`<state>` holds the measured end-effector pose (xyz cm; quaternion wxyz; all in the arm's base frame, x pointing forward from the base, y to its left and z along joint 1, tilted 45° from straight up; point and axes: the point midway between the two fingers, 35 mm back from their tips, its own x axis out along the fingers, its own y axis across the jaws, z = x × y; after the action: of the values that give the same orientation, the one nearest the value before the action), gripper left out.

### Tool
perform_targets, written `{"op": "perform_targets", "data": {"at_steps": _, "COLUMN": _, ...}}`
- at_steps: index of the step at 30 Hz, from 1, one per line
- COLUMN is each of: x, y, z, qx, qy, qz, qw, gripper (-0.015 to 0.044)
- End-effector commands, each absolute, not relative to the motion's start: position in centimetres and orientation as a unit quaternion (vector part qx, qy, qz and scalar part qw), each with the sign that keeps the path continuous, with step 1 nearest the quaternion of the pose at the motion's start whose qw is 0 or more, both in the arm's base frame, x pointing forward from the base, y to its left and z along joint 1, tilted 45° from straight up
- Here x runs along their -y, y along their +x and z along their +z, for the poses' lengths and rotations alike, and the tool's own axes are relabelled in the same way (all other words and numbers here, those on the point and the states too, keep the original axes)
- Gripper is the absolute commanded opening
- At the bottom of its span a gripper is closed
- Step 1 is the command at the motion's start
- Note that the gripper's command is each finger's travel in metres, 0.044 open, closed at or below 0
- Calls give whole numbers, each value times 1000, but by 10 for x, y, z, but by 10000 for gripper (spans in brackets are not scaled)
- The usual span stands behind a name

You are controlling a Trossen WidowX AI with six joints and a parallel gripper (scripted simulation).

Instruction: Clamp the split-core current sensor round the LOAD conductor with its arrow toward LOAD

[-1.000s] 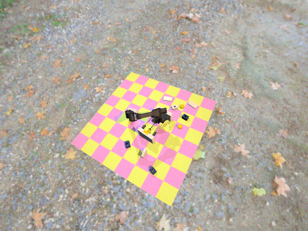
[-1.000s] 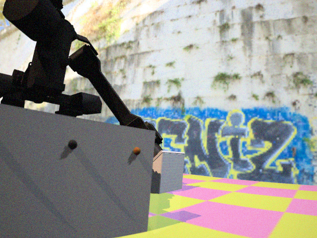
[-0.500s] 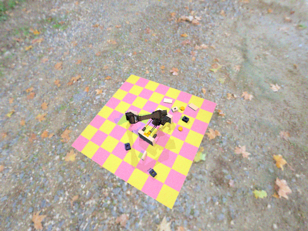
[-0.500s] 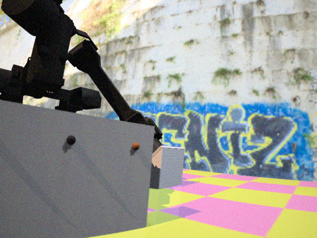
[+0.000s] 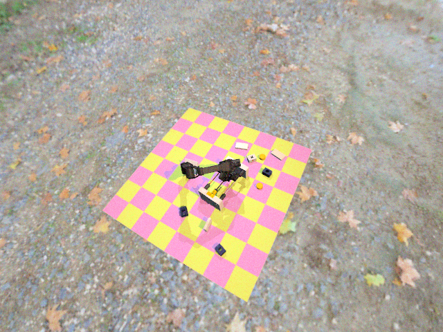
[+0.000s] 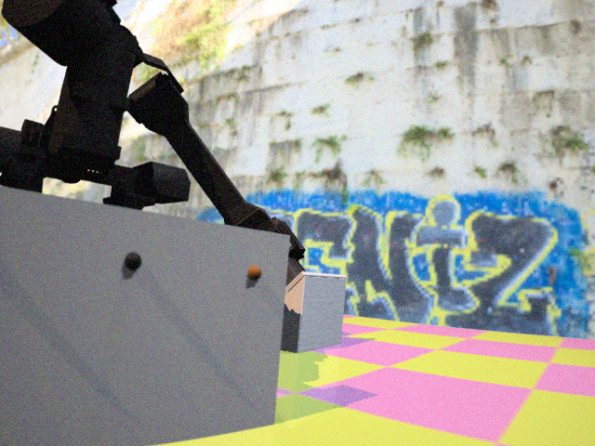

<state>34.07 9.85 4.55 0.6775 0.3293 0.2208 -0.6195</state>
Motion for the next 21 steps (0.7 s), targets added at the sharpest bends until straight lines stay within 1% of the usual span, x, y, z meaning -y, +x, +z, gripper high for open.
{"op": "perform_targets", "data": {"at_steps": 1, "x": -99, "y": 341, "z": 46, "qx": -220, "qy": 330, "qz": -619, "qw": 678, "gripper": 260}}
{"op": "perform_targets", "data": {"at_steps": 7, "x": -99, "y": 341, "z": 46, "qx": -220, "qy": 330, "qz": -619, "qw": 678, "gripper": 260}}
{"op": "perform_targets", "data": {"at_steps": 21, "x": -99, "y": 341, "z": 46, "qx": -221, "qy": 329, "qz": -620, "qw": 677, "gripper": 166}}
